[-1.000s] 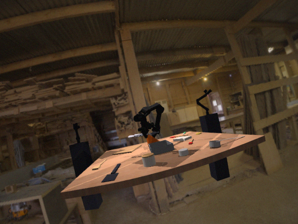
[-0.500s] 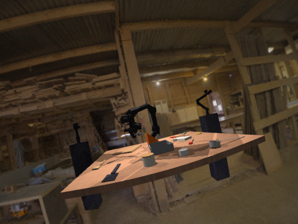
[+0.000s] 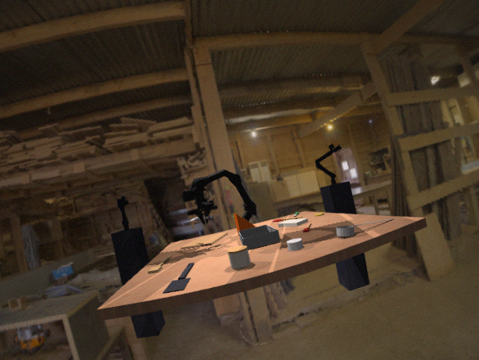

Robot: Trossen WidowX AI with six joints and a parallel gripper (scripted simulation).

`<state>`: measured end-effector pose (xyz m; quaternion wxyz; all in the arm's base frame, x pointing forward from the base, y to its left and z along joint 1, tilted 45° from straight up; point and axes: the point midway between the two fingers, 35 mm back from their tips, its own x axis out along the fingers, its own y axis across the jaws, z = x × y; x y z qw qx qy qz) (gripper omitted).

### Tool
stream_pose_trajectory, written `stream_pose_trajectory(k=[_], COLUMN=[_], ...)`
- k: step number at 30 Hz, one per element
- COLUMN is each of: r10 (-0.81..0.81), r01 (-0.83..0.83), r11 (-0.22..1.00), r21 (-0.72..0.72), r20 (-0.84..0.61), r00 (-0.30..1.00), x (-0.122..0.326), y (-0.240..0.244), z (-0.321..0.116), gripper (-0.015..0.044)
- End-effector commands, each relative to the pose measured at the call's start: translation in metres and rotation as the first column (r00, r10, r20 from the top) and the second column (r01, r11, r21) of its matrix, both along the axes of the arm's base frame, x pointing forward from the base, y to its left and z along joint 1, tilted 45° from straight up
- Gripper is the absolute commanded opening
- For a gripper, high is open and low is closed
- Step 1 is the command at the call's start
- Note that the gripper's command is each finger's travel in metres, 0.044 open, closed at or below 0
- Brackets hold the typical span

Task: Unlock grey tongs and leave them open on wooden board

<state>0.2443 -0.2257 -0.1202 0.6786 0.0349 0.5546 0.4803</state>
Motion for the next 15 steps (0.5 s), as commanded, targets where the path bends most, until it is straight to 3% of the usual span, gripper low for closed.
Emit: stream_pose_trajectory(k=[1,15], r10=[-0.028,-0.238], r01=[0.028,0.221], r11=[0.999,0.97], r21=[-0.021,-0.1], r20=[-0.027,-0.201], r00=[0.999,0.95], x=[-0.01,-0.098], y=[-0.012,-0.062], z=[-0.001,-0.014], gripper=[-0.015,-0.015])
